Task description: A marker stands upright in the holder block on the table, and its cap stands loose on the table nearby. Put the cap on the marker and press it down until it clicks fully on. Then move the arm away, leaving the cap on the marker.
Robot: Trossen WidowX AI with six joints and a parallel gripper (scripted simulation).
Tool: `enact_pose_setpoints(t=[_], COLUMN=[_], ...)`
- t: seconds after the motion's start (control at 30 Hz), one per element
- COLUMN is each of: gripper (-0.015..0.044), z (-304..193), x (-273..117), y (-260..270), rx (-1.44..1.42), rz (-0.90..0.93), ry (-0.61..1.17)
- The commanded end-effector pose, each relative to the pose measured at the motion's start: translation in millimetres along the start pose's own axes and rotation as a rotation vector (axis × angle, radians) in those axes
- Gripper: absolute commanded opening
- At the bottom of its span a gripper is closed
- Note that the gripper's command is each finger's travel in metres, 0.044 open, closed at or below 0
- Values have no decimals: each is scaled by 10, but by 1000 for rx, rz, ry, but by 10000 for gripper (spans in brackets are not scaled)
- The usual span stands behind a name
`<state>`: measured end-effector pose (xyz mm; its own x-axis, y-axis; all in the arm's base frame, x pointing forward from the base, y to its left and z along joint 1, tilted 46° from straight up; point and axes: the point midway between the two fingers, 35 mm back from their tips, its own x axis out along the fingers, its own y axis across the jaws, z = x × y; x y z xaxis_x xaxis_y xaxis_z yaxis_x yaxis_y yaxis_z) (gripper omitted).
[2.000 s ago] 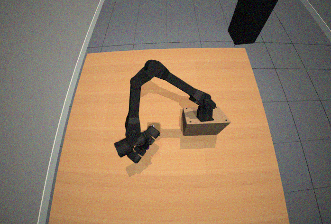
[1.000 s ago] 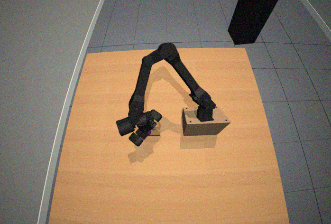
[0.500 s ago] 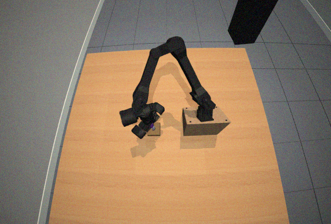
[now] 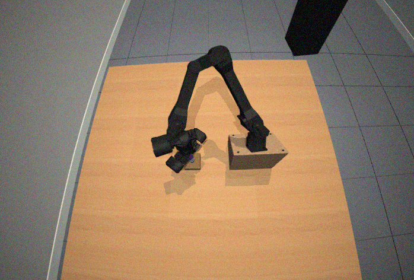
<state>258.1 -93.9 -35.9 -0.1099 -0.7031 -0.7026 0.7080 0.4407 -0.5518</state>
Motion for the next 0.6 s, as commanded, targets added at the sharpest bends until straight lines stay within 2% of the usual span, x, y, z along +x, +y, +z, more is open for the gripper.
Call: enact_pose_setpoints(t=[0.0, 0.57], gripper=[0, 0], z=[-10, -11], x=[83, 359], y=[-16, -18], rx=[-6, -6], rz=[-7, -8], ry=[2, 2])
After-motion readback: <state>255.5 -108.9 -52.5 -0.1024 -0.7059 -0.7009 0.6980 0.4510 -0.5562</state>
